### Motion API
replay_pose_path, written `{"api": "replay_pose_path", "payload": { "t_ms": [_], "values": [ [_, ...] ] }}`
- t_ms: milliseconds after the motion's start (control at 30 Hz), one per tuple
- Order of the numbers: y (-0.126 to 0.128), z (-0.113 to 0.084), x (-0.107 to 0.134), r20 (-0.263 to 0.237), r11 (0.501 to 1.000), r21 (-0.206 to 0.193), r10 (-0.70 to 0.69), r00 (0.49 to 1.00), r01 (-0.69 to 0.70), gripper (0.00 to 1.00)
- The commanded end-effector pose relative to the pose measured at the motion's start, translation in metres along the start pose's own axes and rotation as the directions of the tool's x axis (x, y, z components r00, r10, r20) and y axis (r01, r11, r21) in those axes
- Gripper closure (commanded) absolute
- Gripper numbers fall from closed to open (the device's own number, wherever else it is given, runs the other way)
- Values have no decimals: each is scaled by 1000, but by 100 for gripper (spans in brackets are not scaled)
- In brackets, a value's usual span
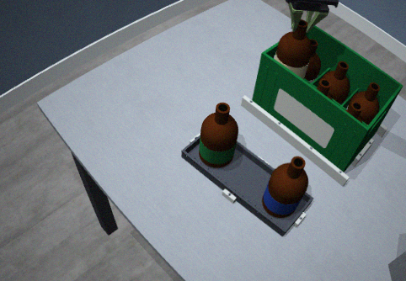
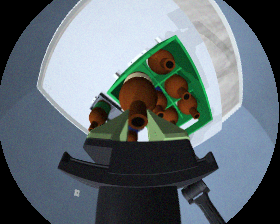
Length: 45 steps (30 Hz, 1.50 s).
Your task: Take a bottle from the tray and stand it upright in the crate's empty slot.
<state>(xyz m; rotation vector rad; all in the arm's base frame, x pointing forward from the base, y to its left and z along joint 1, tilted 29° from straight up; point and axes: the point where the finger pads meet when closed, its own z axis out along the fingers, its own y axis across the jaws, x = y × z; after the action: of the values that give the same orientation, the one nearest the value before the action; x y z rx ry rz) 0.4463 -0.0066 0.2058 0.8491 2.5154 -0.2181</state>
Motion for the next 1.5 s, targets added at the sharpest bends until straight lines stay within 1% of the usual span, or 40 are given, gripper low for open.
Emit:
{"api": "replay_pose_path", "payload": {
  "t_ms": [0,1033,1233,1367,1467],
  "values": [
    [6,-6,-9,20,1000,-19,-2,1000,3,100],
    [5,-5,-9,19,1000,-18,-3,1000,3,100],
    [4,2,-8,12,1000,-10,-2,1000,2,100],
    [4,3,-8,16,1000,-13,-2,1000,2,100],
    [4,8,-8,11,1000,-9,-2,1000,3,100]
  ]
}}
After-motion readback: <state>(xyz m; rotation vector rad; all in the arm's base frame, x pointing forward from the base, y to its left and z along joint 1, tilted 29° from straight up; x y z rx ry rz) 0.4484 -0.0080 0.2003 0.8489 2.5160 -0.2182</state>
